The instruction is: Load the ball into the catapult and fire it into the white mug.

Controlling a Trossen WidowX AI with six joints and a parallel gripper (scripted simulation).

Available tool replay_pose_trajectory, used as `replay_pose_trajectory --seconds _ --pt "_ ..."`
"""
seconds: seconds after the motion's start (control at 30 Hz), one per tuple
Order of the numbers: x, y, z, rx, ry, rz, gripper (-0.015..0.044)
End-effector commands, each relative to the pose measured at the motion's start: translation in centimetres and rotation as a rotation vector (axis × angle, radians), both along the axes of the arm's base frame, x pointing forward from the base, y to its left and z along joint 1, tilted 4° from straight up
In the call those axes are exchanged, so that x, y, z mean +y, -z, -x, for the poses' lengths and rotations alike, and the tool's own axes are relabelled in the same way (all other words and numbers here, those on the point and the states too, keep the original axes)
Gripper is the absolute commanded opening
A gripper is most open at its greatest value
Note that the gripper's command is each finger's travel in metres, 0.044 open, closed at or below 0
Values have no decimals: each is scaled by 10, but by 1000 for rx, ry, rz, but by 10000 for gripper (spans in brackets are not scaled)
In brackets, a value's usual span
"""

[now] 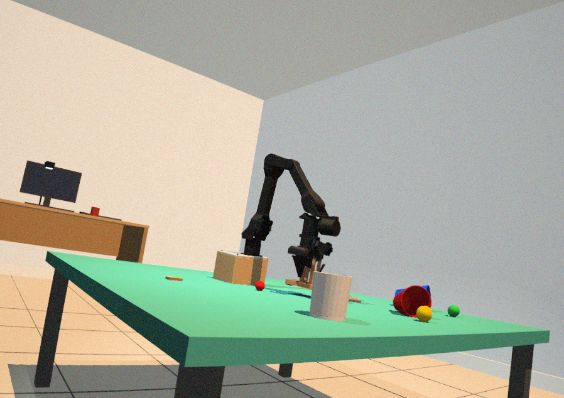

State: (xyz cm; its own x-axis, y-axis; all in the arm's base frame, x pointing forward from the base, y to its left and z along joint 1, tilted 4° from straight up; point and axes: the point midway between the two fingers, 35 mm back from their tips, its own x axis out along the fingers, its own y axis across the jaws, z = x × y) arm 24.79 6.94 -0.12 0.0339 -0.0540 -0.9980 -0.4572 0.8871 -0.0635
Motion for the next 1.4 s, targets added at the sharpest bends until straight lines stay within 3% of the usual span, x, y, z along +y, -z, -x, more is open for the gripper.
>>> replay_pose_trajectory --seconds 0.0,0.33,0.8,1.37 --pt "3 -20 -7 -36 5 -12 0" --pt "-44 -29 -61 -21 -285 7 0" --pt "-165 -36 -128 6 -741 42 0" --pt "-169 -27 -132 6 -748 43 0"
